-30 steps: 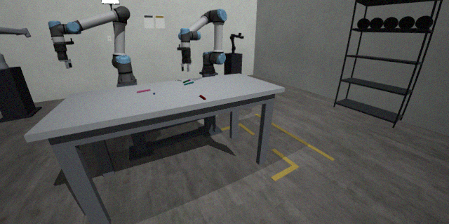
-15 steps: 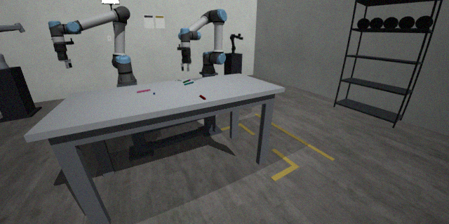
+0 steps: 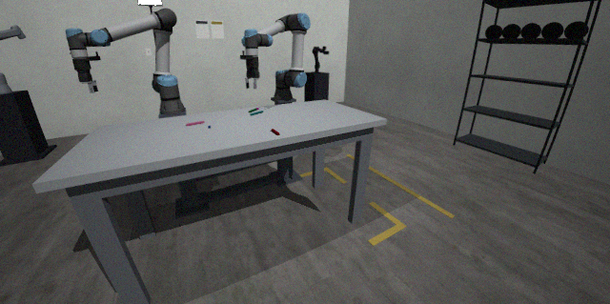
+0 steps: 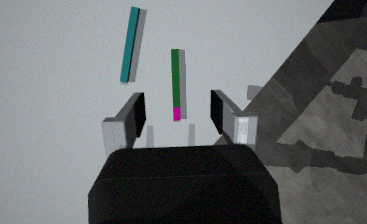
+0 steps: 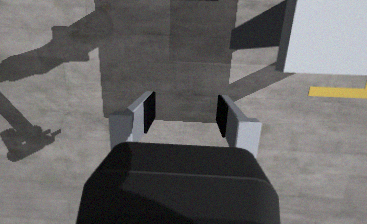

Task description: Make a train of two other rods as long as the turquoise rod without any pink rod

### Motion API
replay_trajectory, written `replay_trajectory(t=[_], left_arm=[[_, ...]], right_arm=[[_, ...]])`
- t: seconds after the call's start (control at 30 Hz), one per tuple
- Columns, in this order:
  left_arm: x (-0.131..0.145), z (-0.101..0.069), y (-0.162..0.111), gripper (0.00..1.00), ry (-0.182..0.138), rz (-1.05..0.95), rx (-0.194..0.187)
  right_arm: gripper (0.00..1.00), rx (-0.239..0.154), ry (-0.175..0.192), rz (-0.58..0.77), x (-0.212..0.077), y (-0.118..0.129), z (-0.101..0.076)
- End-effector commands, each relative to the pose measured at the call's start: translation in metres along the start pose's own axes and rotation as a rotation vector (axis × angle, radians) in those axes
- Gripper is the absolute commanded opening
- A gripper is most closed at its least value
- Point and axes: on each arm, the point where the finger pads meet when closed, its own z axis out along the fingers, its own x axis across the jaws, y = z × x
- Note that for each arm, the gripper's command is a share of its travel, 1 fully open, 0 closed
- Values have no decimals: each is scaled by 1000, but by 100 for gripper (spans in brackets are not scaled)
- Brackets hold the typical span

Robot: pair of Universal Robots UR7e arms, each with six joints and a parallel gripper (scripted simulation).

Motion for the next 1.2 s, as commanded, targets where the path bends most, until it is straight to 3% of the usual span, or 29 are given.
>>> replay_trajectory(t=[0.0, 0.27, 1.17], left_arm=[[0, -15, 0, 100, 0, 0, 0], [0, -37, 0, 100, 0, 0, 0], [0, -38, 0, 100, 0, 0, 0]], right_arm=[[100, -1, 0, 0, 0, 0, 0], [100, -1, 0, 0, 0, 0, 0], [100, -1, 0, 0, 0, 0, 0]])
